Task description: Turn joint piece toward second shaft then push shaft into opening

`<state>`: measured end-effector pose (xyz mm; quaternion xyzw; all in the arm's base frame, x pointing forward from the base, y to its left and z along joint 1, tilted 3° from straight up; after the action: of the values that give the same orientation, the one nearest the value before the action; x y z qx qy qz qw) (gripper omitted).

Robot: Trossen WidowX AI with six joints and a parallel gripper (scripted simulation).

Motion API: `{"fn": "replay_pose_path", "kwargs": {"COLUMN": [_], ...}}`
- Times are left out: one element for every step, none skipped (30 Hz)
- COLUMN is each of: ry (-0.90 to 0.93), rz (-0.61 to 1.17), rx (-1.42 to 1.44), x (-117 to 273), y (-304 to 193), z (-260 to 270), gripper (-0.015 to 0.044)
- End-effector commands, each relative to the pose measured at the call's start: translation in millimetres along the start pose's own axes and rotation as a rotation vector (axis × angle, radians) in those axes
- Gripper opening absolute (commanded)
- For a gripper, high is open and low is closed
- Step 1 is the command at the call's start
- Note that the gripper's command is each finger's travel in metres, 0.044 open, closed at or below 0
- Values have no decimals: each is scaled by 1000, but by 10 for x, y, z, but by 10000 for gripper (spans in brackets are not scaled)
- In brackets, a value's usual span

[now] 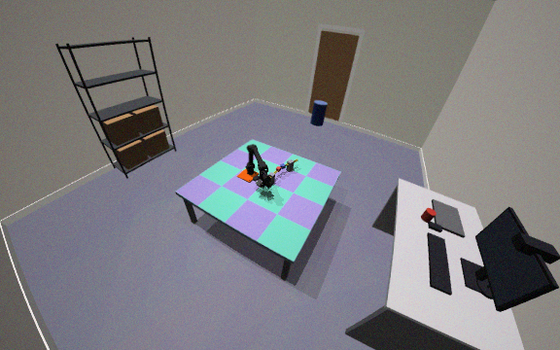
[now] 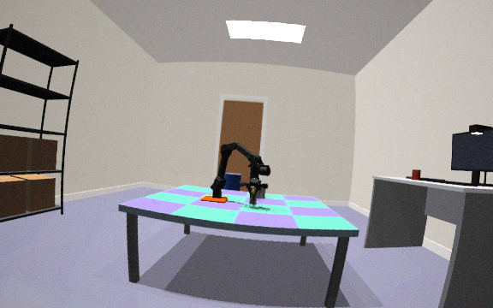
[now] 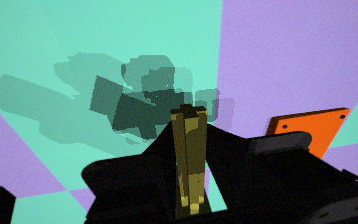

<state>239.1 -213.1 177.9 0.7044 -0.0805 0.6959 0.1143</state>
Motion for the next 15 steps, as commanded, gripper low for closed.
{"fn": "replay_pose_path", "kwargs": {"ry": [3, 3, 3, 3, 3, 3, 3, 3, 3, 3, 3, 3, 3, 3, 3], "rz": [-1, -1, -1, -1, -1, -1, -1, -1, -1, 0, 0, 0, 0, 0, 0], "rx": [-4, -4, -4, -4, -4, -4, -4, -4, -4, -4, -4, -4, -4, -4, -4], "x": [0, 0, -1, -1, -1, -1, -1, -1, -1, -2, -2, -2, -2, -2, -2], "y": [-84, -98, -112, -126, -140, -154, -168, -182, -195, -209, -223, -238, -252, -266, -279], "z": [-9, -10, -11, -13, -14, -15, -17, -18, -19, -21, -22, -23, -25, -26, -27], "gripper": [0, 0, 0, 0, 0, 0, 0, 0, 0, 0, 0, 0, 0, 0, 0]}}
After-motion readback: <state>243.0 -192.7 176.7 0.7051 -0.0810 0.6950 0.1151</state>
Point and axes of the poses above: the point midway between the two fingers, 35 mm back from their tips, its own x axis back along the fingers, its own z axis across the jaws, y = z × x, the point moved 9 cm from there along x, back along the fingers, and after that the axes turned 6 degrees about -x, right-handed, at the moved point
